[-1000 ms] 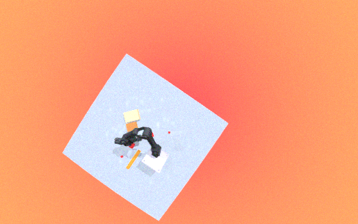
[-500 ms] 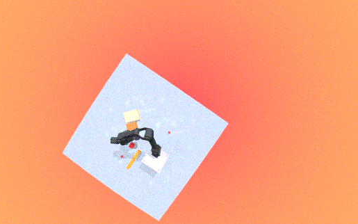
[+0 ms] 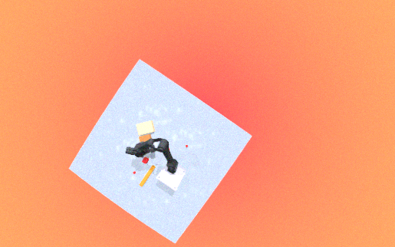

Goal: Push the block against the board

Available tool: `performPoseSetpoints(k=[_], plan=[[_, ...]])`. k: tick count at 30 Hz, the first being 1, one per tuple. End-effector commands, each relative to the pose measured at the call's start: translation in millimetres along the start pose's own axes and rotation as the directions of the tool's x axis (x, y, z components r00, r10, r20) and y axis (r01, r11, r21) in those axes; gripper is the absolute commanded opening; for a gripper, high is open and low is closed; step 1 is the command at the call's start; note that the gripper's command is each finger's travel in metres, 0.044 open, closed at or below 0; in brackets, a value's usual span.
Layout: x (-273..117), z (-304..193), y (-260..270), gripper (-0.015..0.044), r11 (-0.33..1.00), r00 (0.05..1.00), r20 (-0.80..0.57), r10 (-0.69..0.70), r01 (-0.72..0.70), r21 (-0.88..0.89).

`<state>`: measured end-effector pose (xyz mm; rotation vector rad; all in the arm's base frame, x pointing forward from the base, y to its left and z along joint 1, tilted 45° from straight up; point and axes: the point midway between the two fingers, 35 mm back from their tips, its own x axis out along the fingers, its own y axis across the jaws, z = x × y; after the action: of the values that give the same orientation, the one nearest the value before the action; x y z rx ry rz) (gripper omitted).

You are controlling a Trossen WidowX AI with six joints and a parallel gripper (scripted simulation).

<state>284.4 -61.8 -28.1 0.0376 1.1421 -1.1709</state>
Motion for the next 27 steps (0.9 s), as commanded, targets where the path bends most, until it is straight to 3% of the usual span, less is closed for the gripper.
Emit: performPoseSetpoints(k=[1,27], plan=[[-1.0,5.9,1.4,0.0000,1.000,1.000,0.008,0.004,-0.004,-0.001],[-1.8,32.4,3.8,0.0000,1.000,1.000,0.008,0.006,-0.006,-0.001]])
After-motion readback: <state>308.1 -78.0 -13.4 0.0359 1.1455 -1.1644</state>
